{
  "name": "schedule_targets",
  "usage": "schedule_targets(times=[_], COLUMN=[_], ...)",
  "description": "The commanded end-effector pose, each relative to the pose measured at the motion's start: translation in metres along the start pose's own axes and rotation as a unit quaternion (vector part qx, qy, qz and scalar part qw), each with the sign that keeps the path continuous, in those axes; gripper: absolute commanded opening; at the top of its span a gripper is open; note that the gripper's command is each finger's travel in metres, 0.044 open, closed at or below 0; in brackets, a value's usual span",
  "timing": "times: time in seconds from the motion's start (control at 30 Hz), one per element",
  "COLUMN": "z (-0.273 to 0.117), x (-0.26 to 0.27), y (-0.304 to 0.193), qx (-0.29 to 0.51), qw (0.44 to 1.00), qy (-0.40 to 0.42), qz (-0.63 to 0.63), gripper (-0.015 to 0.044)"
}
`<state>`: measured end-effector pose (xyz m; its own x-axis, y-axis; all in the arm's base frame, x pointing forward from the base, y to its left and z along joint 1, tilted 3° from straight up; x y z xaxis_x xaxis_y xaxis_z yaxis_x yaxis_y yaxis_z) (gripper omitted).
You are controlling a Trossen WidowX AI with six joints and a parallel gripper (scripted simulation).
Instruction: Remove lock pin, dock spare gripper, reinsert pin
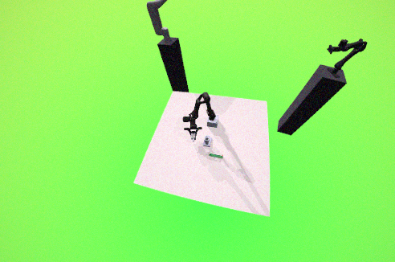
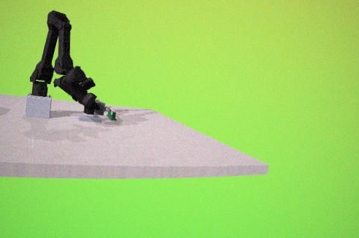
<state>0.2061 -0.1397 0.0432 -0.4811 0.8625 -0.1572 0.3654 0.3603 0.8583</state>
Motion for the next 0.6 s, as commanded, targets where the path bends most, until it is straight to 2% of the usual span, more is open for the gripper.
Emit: schedule_targets(times=[0.0,0.57], z=[-0.007,-0.030], x=[-0.006,-0.005], y=[0.013,0.048], qx=[-0.007,-0.007], qw=[1.000,1.000], qy=[-0.004,-0.004], qz=[-0.011,-0.011], gripper=[0.0000,0.0000])
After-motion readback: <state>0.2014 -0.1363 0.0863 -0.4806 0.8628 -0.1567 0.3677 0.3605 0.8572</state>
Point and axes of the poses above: the point midway between the two fingers, 35 mm back from their tips, its own z axis out along the fingers, its own x axis across the jaws, y = z × x, the point moved 7 cm from there along -z, back along the fingers, and after that the axes turned 13 degrees about -z, right-handed, at the moved point
